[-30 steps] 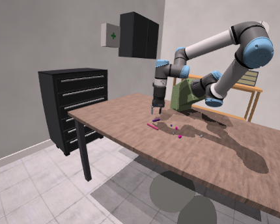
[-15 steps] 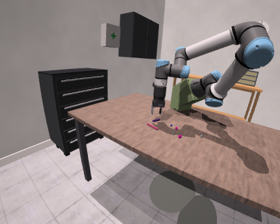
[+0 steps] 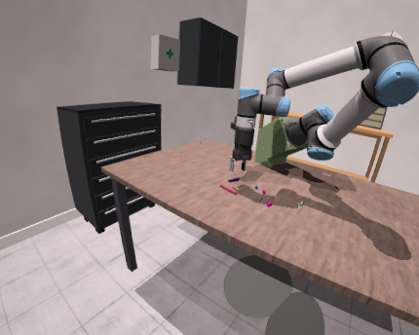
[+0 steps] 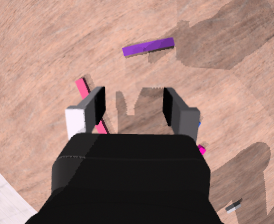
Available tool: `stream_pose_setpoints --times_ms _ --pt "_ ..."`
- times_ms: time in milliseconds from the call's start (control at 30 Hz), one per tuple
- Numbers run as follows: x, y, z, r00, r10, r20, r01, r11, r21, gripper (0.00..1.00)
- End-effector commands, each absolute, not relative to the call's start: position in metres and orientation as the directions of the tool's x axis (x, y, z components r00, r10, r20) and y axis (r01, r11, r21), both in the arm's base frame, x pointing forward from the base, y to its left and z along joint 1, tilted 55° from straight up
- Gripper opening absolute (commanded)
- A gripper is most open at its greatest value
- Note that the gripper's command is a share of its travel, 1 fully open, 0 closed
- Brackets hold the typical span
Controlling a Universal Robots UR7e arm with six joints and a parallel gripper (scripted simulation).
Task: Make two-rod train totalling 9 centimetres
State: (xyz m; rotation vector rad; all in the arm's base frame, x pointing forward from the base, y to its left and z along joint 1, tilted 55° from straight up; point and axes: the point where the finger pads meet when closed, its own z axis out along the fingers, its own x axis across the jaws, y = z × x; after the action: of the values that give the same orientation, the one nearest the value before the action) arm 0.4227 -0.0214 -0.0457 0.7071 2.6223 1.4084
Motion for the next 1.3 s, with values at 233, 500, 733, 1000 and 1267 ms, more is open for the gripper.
stream_pose_setpoints --times_ms 233,500,733,1000,1267 --pt "0.422 -0.007 -0.009 -0.953 0.294 -0.077 0.11 0.57 0.815 1.0" --pt "0.418 0.016 0.032 -0.938 0.096 -0.334 -0.201 0.635 0.746 1.0" --pt "0.412 0.035 0.059 -0.869 -0.048 -0.492 -0.404 0.64 0.653 1.0" --pt "0.399 0.066 0.094 -0.687 -0.257 -0.68 -0.669 0.588 0.453 1.0" --pt "0.386 0.092 0.117 -0.494 -0.398 -0.773 -0.822 0.504 0.266 1.0"
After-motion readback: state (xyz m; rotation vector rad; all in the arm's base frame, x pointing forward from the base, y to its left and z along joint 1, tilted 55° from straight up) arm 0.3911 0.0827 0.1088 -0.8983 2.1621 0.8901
